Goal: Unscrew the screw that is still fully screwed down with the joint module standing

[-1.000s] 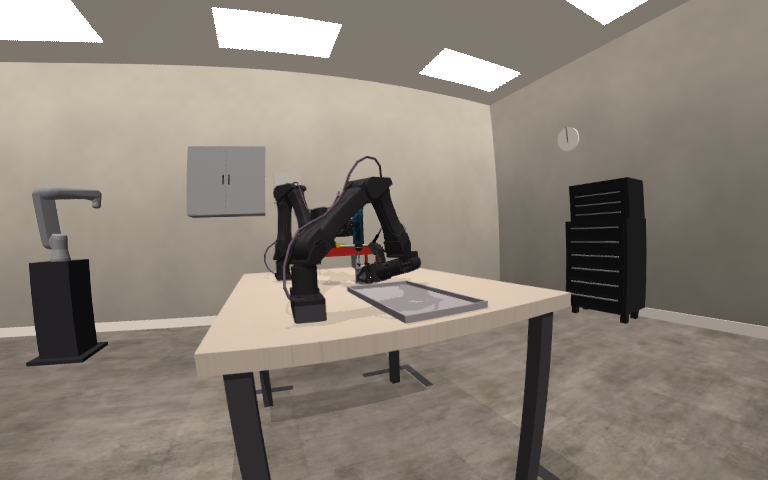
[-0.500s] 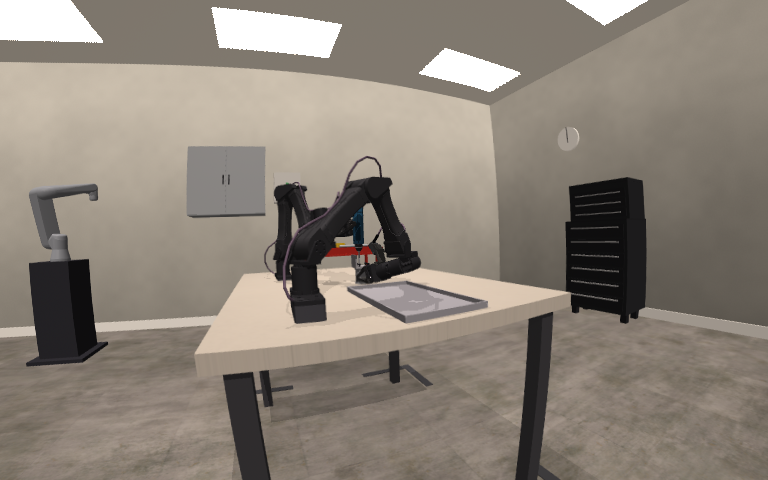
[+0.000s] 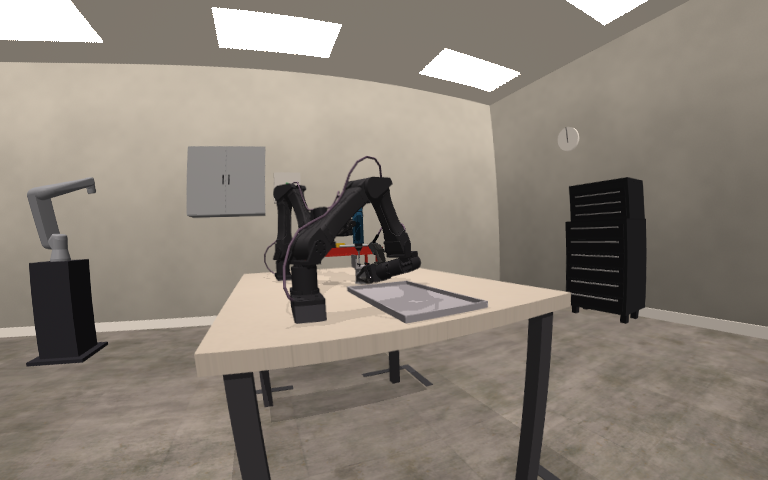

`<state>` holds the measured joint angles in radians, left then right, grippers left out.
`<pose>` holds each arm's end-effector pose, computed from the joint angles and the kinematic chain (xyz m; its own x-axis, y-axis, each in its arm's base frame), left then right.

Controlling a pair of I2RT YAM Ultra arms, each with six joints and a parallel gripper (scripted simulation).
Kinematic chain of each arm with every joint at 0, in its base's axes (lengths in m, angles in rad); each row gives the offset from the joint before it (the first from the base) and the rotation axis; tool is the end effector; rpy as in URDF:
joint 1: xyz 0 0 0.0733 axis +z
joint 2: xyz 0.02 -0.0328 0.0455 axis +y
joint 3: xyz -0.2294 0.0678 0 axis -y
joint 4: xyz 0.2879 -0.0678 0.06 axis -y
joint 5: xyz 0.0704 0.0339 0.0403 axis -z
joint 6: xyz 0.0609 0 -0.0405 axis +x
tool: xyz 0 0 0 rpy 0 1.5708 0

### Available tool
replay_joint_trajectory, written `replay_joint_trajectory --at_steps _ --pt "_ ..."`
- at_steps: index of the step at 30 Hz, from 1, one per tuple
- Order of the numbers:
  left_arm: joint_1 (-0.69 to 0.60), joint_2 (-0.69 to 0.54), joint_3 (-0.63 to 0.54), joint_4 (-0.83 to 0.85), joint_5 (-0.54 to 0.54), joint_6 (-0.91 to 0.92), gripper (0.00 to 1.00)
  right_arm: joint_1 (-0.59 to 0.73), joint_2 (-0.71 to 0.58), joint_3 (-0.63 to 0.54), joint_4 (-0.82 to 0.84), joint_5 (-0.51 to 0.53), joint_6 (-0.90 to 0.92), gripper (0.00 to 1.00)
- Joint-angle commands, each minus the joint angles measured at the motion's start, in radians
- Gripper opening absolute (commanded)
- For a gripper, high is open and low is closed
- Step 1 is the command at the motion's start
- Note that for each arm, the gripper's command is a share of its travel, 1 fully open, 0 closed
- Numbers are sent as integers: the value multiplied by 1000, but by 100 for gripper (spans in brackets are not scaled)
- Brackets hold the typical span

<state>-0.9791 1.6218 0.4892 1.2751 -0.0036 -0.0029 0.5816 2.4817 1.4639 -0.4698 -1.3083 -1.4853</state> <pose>0.1897 -0.2800 0.1311 0.0768 -0.1195 -0.9899 0.8282 0.5604 -0.0034 0.3101 0.2756 -0.0400 0.1377 -0.2189 -0.9660 -0.8476 -0.5307 -0.0006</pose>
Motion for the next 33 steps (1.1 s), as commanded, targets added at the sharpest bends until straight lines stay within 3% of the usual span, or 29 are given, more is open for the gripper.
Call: replay_joint_trajectory --at_steps 1,33 --pt "-6 -34 31 45 -4 -6 42 8 -2 28 -13 -30 -8 59" --pt "-7 -68 40 14 -5 -7 42 8 -2 28 -13 -30 -8 59"
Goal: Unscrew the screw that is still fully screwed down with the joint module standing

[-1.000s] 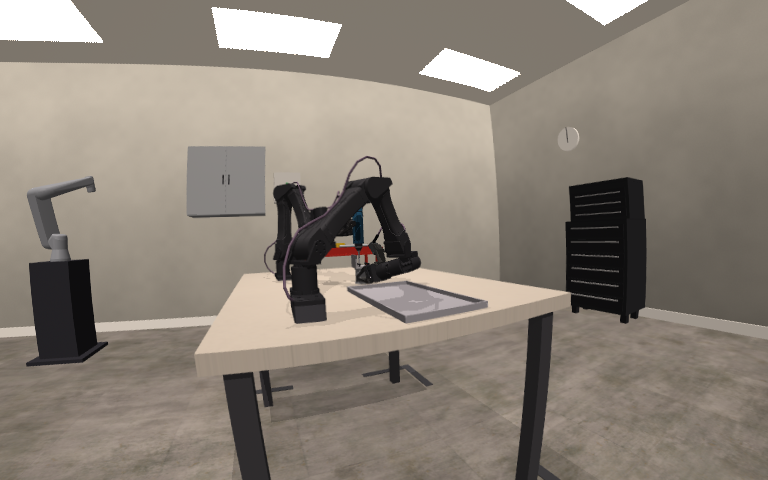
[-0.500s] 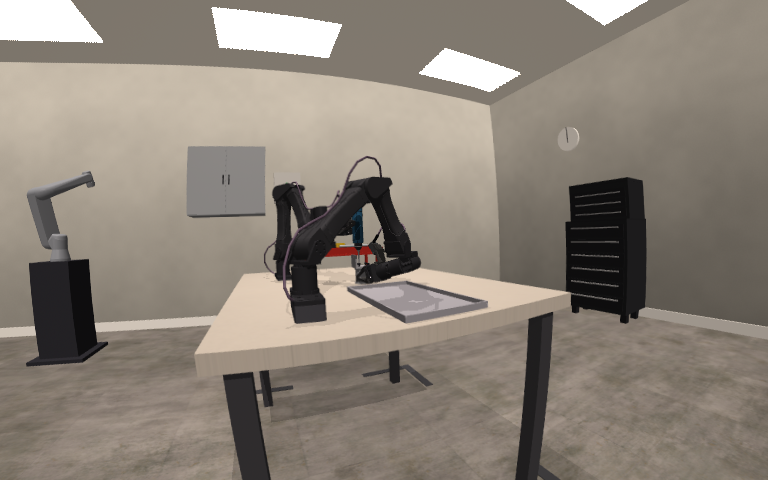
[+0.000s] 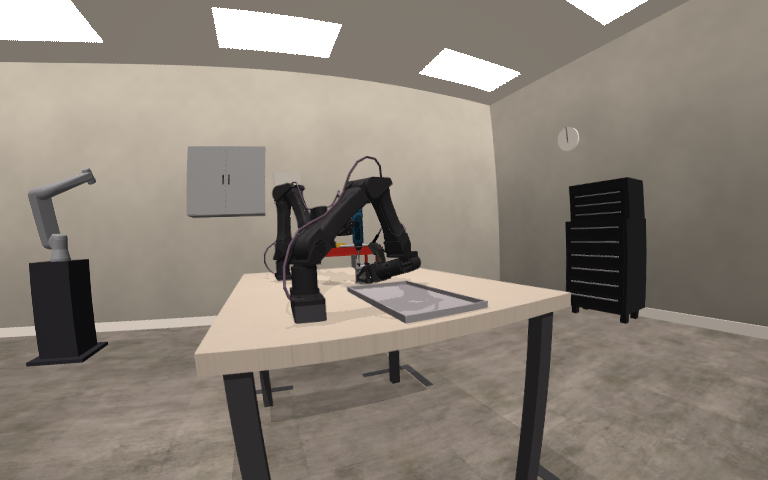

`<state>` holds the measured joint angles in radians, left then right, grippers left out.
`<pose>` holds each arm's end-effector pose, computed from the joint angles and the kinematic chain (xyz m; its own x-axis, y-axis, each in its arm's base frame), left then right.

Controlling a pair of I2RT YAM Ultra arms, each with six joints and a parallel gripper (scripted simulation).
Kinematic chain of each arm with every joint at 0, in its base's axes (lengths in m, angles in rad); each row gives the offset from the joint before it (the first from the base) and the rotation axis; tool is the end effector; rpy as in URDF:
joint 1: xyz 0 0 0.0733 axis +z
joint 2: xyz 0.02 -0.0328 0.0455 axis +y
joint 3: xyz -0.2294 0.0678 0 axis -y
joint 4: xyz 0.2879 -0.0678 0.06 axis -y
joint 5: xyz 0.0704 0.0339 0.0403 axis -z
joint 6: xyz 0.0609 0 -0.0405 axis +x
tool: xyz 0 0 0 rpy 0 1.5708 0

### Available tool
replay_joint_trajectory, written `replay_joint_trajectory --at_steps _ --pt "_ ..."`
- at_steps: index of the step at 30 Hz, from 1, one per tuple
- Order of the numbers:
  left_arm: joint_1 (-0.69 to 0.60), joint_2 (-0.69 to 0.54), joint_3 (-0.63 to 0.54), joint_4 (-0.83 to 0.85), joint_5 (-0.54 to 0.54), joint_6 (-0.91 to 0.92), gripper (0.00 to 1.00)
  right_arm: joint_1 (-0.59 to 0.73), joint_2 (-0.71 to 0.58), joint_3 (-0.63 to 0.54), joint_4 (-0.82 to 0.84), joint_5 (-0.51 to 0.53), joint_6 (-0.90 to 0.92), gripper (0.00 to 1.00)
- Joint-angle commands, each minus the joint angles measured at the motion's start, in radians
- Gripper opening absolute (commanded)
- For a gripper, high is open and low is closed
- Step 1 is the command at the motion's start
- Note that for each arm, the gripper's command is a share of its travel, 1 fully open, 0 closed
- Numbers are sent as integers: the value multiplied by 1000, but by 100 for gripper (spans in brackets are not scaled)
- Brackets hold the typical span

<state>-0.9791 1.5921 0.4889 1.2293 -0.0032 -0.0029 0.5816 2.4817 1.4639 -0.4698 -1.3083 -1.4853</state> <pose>0.1899 -0.2802 0.1345 0.0677 -0.1060 -0.9921 0.8284 0.5601 -0.0033 0.3101 0.2756 -0.0400 0.1377 -0.2189 -0.9660 -0.8476 -0.5307 -0.0006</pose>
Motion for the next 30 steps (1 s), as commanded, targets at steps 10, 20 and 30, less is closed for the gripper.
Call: replay_joint_trajectory --at_steps 10,20,30 --pt "-8 -43 44 60 -6 -7 42 8 -2 28 -13 -30 -8 59" --pt "-8 -46 47 60 -7 -7 42 8 -2 28 -13 -30 -8 59" --pt "-10 -51 53 58 -7 -6 42 8 -2 28 -13 -30 -8 59"
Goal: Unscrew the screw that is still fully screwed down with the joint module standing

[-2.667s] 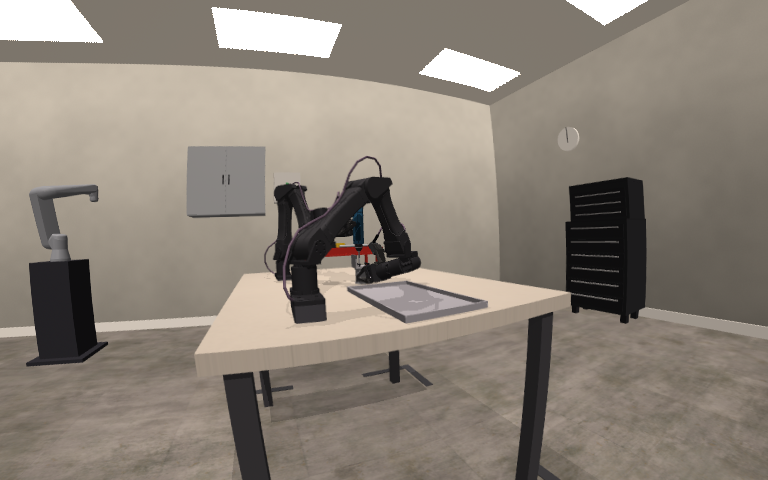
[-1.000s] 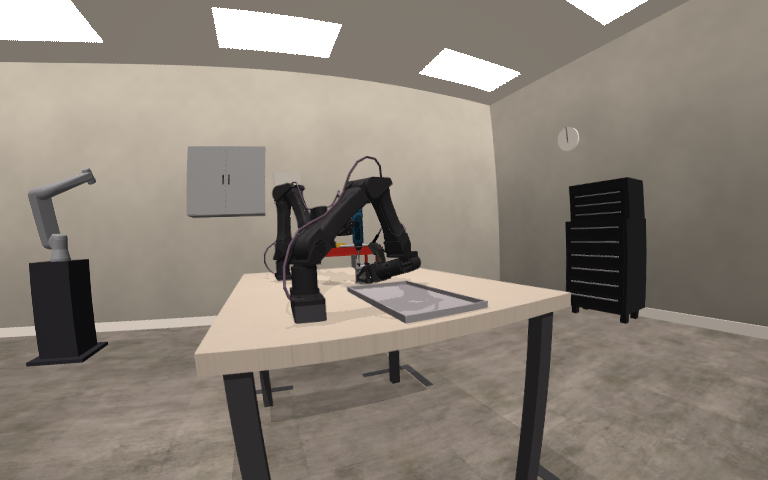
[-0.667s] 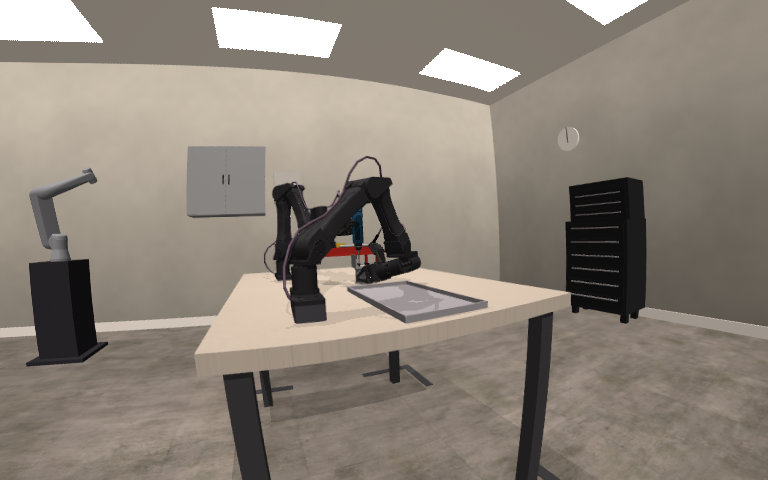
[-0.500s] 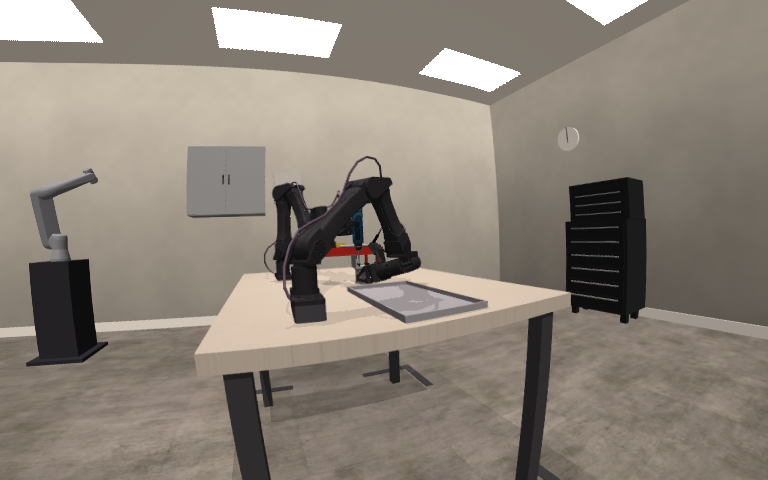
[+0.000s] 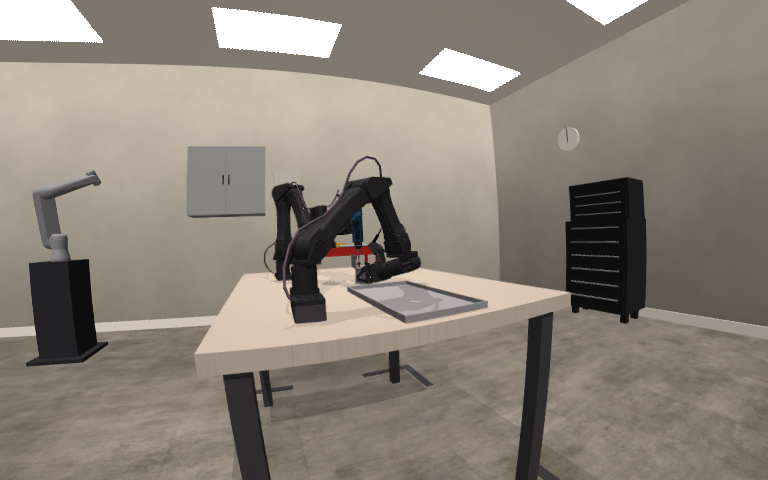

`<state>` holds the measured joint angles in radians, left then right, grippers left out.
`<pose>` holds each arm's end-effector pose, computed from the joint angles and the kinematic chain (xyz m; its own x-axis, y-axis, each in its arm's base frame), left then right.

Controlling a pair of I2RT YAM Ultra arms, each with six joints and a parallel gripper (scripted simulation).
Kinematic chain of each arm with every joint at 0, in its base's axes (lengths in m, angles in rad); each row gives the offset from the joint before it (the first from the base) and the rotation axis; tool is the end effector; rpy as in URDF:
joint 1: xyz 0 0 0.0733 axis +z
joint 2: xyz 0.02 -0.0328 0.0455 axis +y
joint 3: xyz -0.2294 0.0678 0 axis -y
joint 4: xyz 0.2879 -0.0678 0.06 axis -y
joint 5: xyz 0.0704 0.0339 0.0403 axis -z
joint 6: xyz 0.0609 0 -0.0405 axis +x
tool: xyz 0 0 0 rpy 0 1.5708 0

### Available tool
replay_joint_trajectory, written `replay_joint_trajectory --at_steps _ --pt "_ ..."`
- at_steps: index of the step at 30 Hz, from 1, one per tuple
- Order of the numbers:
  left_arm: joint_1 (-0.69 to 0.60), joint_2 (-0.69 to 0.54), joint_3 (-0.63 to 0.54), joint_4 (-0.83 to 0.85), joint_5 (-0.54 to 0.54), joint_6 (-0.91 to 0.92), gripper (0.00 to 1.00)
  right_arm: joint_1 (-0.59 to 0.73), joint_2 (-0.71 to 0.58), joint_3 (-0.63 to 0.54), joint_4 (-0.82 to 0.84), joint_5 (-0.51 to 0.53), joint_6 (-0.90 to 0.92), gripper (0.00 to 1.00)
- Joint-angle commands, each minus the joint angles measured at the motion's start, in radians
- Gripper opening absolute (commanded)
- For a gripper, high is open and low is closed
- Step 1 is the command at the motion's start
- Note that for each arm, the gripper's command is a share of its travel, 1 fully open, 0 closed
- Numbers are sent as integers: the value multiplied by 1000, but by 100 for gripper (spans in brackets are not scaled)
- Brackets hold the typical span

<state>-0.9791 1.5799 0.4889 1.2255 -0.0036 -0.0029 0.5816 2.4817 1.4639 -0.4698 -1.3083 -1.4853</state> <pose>0.1898 -0.2801 0.1379 0.0724 -0.1129 -0.9910 0.8282 0.5604 -0.0034 0.3101 0.2756 -0.0400 0.1377 -0.2189 -0.9660 -0.8476 -0.5307 -0.0006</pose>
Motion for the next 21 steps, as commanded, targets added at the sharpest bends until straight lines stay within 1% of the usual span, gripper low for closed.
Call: replay_joint_trajectory --at_steps 1,21 --pt "-10 -40 53 62 -7 -6 42 8 -2 28 -13 -30 -8 59" --pt "-11 -37 64 61 -6 -6 42 8 -2 28 -13 -30 -8 59"
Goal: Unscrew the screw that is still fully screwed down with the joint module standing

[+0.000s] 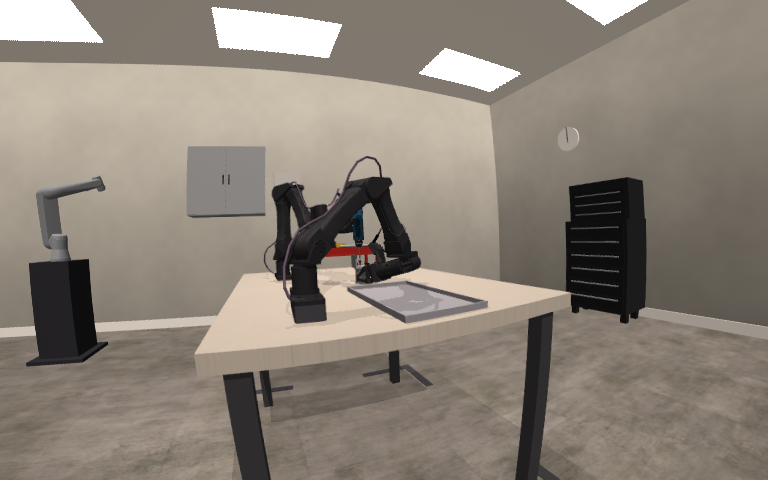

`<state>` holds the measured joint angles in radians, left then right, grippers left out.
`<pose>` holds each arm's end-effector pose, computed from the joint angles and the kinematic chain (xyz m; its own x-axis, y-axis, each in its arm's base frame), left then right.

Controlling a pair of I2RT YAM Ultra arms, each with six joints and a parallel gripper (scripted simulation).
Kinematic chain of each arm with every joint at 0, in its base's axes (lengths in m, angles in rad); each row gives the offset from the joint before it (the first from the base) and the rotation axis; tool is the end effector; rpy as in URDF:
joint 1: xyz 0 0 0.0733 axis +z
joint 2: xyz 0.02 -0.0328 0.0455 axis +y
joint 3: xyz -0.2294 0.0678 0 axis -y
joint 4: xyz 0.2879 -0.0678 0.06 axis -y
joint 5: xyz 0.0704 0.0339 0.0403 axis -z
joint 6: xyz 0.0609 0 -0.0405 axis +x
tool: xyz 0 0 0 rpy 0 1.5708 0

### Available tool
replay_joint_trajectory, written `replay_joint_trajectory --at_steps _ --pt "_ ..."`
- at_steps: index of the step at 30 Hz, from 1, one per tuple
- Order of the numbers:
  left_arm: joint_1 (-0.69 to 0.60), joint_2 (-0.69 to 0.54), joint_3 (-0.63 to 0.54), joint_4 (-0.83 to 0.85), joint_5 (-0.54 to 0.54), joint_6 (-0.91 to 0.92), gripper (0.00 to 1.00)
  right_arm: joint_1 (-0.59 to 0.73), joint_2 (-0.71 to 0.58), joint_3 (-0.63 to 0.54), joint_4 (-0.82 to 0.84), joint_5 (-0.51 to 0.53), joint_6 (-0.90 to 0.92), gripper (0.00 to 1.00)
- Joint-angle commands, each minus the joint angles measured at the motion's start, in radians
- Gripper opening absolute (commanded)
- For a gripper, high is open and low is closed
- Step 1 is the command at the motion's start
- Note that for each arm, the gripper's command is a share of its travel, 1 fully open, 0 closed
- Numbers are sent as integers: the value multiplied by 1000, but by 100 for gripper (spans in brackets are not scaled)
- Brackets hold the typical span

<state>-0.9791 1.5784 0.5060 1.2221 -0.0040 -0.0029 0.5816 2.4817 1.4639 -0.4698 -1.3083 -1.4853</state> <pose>0.1918 -0.2830 0.1434 0.0808 -0.1254 -0.9888 0.8280 0.5607 -0.0035 0.3101 0.2756 -0.0400 0.1377 -0.2189 -0.9660 -0.8476 -0.5307 -0.0006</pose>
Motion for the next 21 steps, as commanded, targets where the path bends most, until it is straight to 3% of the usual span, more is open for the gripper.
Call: replay_joint_trajectory --at_steps 1,21 --pt "-11 -36 47 64 -6 -6 42 8 -2 28 -13 -30 -8 59" --pt "10 -87 81 -38 9 -8 42 8 -2 28 -13 -30 -8 59"
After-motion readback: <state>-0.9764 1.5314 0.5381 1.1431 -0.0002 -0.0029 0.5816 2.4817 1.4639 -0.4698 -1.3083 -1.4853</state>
